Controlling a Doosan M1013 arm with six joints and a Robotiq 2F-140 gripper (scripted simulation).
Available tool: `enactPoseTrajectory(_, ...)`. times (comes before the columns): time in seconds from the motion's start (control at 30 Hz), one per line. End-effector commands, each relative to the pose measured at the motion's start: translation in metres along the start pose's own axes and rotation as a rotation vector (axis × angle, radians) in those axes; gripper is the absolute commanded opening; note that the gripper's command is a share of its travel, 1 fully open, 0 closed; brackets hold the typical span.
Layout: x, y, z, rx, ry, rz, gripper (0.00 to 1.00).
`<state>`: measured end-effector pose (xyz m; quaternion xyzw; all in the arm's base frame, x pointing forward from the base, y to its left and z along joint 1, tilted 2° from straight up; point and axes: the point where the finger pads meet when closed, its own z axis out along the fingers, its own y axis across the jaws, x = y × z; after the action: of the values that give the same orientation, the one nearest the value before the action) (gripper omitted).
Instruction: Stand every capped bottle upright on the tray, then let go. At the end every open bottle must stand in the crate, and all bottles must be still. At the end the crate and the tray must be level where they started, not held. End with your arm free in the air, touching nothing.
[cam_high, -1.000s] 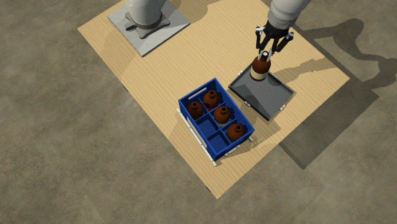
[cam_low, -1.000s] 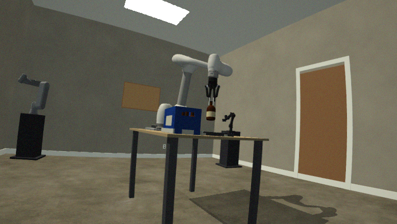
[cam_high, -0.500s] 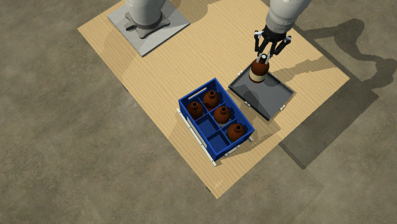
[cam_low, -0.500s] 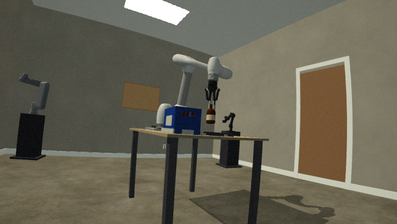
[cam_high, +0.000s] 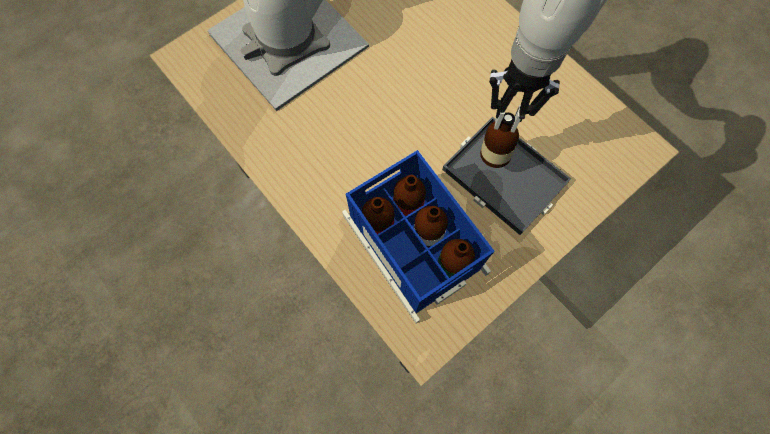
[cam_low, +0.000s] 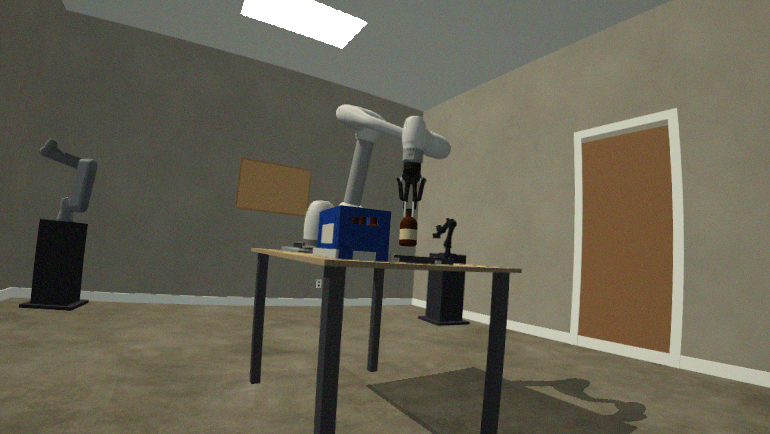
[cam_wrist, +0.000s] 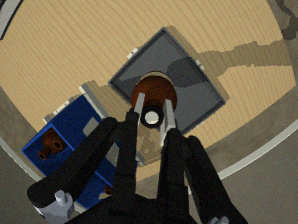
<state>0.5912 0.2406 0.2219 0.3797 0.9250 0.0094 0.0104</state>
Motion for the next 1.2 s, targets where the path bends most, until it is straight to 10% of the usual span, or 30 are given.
enactPoseTrajectory(0.0,0.000,0.000,0.002,0.000,0.000,0.000,0.00)
enactPoseTrajectory(1.17,0.001,0.000,0.043,0.000,0.000,0.000,0.00)
